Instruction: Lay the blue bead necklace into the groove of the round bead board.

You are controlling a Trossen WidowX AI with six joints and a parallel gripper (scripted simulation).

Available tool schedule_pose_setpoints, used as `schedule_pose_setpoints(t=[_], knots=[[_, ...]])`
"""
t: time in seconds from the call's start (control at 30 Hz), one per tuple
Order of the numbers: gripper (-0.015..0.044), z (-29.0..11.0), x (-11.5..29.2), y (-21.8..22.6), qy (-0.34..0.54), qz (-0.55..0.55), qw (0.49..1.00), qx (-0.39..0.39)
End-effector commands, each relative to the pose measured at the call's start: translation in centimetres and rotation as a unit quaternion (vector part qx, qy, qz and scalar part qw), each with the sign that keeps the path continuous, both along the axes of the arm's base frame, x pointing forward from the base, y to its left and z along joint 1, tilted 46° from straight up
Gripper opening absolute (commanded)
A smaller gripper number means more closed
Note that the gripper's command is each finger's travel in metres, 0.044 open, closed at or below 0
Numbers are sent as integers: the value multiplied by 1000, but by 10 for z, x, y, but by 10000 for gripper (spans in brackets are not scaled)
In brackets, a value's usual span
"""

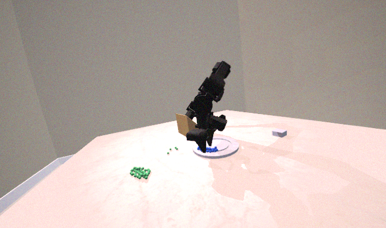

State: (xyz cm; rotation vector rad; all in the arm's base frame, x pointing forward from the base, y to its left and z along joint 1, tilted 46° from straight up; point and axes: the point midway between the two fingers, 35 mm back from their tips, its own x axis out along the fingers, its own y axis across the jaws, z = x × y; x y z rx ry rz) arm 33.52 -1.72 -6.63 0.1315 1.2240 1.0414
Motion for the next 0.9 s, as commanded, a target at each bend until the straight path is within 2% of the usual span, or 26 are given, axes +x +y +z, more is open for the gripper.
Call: schedule_pose_setpoints(t=[0.0, 0.13, 0.87], knots=[[100, 0, 0, -1, 0, -1, 1000, 0], [0, 0, 0, -1, 0, -1, 1000, 0], [0, 0, 0, -1, 0, -1, 1000, 0]])
